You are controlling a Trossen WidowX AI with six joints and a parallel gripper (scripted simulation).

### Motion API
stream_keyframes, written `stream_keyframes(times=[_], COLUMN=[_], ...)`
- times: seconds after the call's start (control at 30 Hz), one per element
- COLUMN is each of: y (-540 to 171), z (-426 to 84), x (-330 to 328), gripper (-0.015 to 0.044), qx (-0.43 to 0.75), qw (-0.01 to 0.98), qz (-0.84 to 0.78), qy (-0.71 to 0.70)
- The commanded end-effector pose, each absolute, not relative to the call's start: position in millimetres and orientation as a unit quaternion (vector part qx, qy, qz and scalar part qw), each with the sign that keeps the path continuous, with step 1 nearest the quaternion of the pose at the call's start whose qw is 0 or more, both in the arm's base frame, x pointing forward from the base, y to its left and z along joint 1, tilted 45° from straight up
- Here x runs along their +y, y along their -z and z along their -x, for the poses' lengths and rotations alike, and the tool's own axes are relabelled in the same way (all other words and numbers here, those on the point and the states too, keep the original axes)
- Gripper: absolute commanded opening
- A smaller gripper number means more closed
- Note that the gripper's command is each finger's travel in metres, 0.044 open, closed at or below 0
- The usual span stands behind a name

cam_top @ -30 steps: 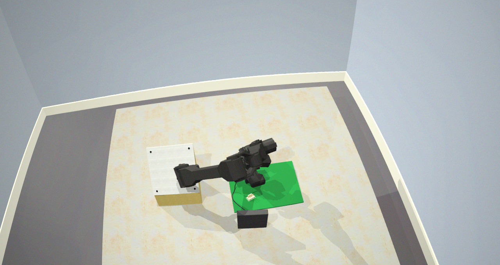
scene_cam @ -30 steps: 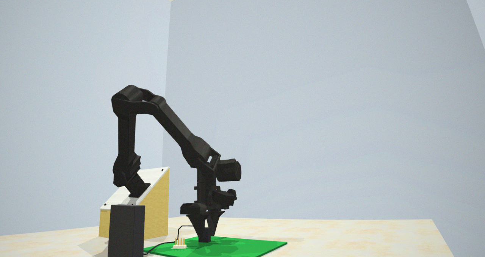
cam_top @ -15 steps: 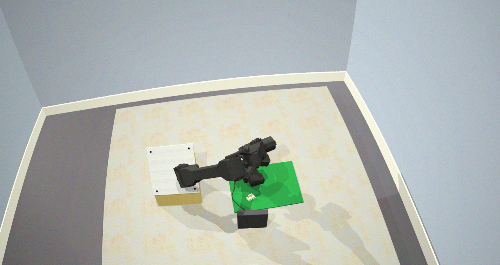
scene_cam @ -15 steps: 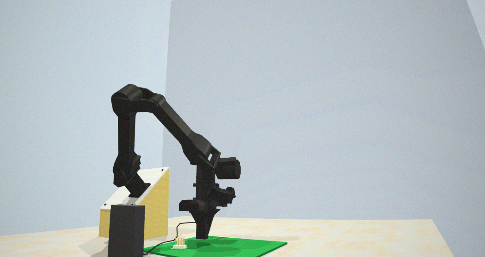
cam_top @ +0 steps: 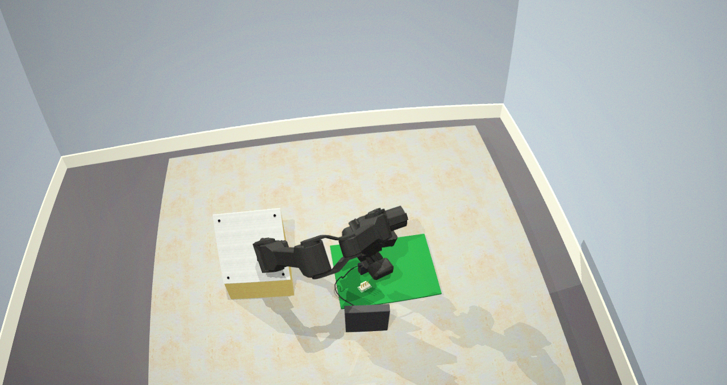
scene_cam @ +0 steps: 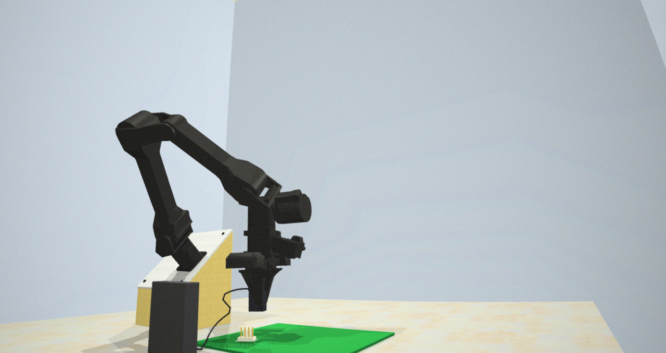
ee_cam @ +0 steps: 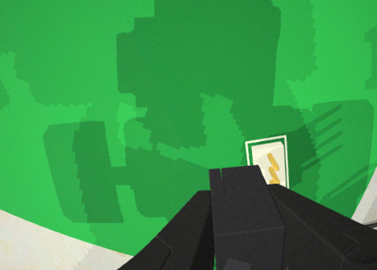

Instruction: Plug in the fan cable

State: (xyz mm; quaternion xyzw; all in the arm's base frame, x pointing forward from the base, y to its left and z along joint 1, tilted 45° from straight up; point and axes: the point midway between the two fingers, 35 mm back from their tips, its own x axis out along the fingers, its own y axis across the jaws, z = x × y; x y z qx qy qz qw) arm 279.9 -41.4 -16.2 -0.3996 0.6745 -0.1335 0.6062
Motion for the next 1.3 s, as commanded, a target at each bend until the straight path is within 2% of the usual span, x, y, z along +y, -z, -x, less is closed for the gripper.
stream_keyframes(times=[0.0, 1.27], y=[-2.8, -1.3], z=[-270.6, -278.6], x=[-63.4, -60.3], gripper=[0.0000, 0.0000], qx=[0.680, 0.679], qw=[0.588, 0.589], qz=[0.425, 0.424], qy=[0.111, 0.112])
